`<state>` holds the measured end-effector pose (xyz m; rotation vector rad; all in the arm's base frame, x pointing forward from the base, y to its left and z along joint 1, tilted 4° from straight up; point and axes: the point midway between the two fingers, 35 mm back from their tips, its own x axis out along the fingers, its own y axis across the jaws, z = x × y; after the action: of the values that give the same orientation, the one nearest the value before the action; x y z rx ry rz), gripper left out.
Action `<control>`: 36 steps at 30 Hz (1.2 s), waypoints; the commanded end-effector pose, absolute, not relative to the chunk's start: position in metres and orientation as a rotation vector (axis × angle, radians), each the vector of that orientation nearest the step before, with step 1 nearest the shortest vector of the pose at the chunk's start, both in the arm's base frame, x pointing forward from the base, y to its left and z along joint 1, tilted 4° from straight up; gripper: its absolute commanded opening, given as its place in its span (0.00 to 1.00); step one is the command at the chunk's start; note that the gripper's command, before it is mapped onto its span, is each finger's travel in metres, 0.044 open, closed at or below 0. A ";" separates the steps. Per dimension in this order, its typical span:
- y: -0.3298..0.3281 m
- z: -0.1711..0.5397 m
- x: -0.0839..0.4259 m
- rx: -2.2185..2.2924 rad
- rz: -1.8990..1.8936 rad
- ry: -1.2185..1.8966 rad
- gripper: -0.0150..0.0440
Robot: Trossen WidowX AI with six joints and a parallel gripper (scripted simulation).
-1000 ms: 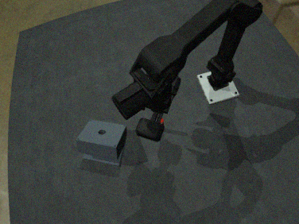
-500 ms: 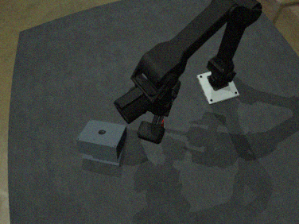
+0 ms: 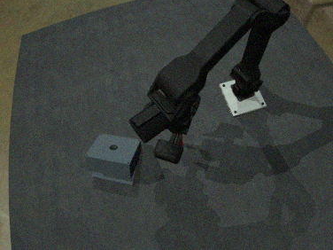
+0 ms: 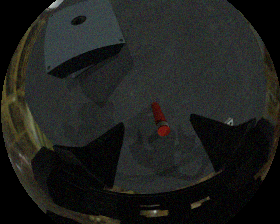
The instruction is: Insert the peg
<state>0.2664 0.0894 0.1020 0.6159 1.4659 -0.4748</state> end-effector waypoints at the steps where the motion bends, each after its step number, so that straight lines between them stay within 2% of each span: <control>1: 0.089 0.094 0.265 0.614 -0.487 1.468 1.00; 14: 0.089 0.078 0.265 0.614 -0.487 1.468 1.00; 29: 0.090 0.081 0.266 0.615 -0.477 1.469 0.33; 36: 0.090 0.081 0.266 0.615 -0.477 1.469 0.25</control>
<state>0.2656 0.0902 0.0811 0.6145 1.4692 -0.4772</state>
